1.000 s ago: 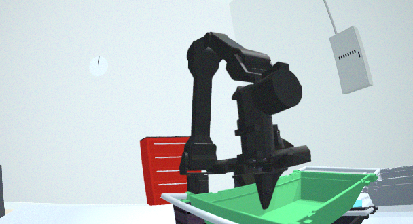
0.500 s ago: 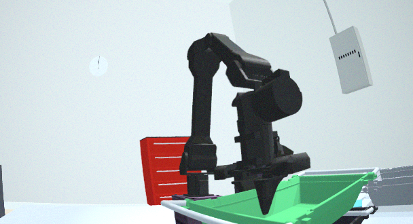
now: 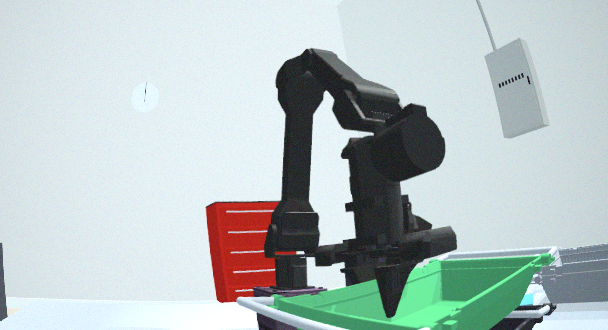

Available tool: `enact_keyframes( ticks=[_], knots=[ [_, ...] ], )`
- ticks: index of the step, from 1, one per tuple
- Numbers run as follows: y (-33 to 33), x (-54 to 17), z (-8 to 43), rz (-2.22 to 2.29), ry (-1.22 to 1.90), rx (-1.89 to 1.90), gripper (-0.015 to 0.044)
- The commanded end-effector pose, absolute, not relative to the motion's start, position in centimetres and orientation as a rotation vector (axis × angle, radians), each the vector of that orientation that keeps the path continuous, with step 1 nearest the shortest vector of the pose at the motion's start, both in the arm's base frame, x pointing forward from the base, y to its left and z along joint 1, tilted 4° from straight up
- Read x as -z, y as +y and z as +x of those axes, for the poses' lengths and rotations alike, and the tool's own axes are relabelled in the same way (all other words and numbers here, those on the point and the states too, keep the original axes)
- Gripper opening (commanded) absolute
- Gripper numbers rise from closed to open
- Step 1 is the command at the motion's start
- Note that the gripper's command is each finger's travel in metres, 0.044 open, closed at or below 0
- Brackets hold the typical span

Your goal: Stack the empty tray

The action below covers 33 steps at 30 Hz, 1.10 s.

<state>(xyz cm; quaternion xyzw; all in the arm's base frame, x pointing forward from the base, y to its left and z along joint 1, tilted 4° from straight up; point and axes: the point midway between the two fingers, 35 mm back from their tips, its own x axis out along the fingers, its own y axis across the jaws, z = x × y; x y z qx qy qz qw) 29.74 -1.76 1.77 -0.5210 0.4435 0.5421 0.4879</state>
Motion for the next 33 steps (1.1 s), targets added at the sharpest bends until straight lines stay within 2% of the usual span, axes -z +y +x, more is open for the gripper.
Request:
enact_keyframes(
  ticks=[1, 27, 33],
  knots=[
    [-1.76, -1.37, 29.54, -1.259, 1.090, -1.328, 0.0059],
    [-1.76, -1.37, 29.54, -1.259, 1.090, -1.328, 0.0440],
    [-1.74, -1.37, 29.56, -1.259, 1.087, -1.329, 0.0440]
  ],
)
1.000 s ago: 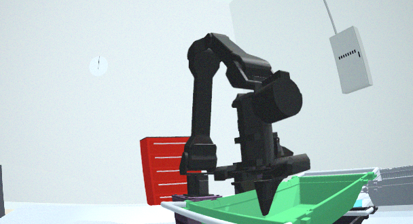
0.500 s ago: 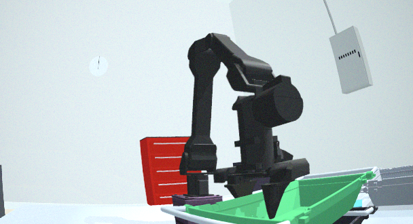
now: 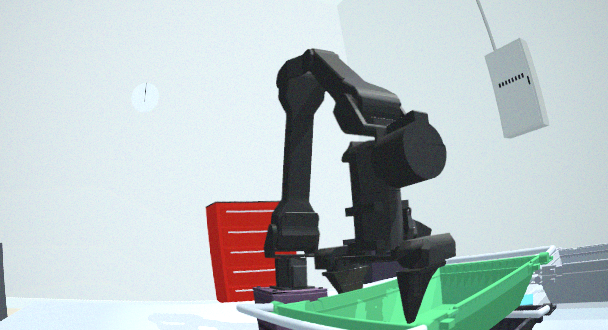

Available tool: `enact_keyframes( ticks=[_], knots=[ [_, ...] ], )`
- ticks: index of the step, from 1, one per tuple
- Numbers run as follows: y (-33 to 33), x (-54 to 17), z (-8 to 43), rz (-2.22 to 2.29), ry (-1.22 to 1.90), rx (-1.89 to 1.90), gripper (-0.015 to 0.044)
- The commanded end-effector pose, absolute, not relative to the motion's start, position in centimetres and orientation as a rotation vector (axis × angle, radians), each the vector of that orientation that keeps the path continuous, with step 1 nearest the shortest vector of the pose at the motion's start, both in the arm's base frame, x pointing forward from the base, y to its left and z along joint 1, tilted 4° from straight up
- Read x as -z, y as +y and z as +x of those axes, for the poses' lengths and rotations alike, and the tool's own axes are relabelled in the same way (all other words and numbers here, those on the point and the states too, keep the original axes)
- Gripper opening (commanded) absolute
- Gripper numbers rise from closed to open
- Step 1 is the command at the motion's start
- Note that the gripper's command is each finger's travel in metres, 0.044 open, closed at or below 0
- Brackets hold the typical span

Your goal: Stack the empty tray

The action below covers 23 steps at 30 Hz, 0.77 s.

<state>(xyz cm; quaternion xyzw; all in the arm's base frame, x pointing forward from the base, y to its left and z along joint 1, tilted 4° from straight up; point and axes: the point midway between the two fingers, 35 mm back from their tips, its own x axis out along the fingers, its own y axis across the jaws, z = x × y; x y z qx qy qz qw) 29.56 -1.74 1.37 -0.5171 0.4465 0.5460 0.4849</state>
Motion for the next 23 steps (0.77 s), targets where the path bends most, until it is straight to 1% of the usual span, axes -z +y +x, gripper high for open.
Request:
enact_keyframes(
  ticks=[1, 5, 18, 23],
  knots=[
    [-1.7, -1.5, 29.6, -1.259, 1.087, -1.329, 0.0440],
    [-1.9, -2.9, 29.9, -1.259, 1.088, -1.329, 0.0440],
    [-2.4, -11.9, 29.6, -1.260, 1.090, -1.327, 0.0440],
    [-2.5, -12.1, 29.2, -1.260, 1.088, -1.324, 0.0440]
  ],
)
